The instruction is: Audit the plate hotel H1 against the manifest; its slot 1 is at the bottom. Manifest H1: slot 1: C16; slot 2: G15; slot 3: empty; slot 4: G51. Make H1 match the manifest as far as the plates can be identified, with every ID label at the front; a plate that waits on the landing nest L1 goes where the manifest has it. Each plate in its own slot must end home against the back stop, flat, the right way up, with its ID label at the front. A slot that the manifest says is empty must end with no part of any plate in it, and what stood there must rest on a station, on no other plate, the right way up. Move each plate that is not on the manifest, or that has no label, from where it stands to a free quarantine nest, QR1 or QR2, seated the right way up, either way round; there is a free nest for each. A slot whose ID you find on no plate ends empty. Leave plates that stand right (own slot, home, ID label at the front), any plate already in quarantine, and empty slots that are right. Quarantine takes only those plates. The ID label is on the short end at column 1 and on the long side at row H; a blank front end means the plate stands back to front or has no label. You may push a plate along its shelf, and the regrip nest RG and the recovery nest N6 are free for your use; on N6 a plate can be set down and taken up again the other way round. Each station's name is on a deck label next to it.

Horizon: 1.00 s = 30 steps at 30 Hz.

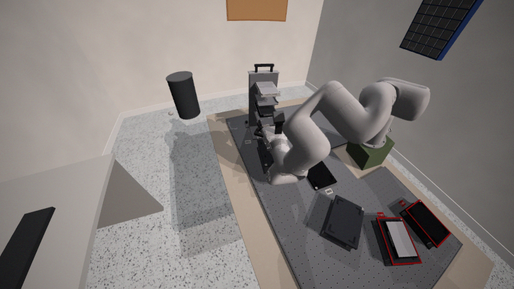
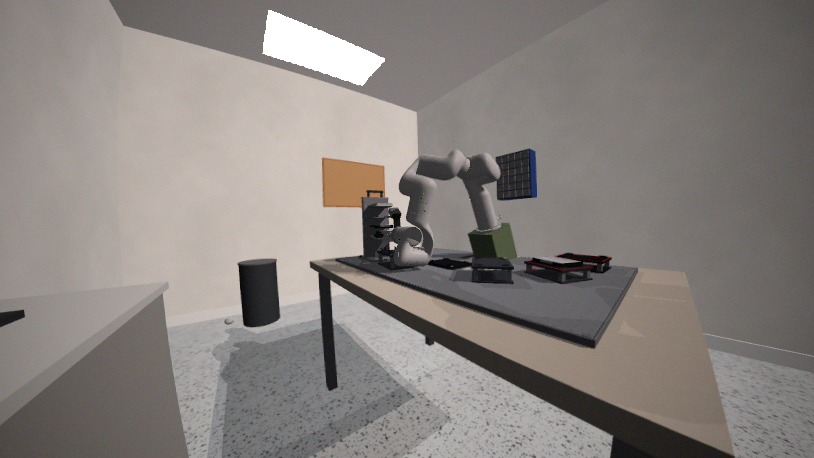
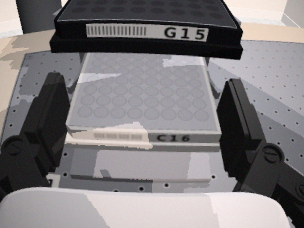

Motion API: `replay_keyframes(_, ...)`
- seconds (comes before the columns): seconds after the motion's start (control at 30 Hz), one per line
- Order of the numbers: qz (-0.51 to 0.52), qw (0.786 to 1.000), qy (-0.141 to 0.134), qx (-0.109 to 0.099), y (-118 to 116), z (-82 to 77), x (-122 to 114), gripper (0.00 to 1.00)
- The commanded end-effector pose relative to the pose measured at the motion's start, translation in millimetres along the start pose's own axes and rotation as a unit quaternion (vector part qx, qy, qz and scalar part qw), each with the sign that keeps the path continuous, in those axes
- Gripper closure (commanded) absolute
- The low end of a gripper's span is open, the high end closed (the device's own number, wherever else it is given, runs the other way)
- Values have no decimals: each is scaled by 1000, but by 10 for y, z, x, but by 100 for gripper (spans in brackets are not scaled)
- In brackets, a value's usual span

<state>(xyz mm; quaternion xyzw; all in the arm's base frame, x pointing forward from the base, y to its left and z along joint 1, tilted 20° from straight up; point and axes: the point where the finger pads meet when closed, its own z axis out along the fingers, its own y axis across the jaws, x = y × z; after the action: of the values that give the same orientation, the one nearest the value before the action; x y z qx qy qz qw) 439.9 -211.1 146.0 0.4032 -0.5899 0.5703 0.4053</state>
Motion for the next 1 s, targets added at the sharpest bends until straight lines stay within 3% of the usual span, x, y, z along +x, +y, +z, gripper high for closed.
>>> replay_keyframes(0.0, 1, 1000, 0, 0, -7, 28, 11, 100)
replay_keyframes(0.97, 1, 1000, 0, 0, -7, 151, 11, 100)
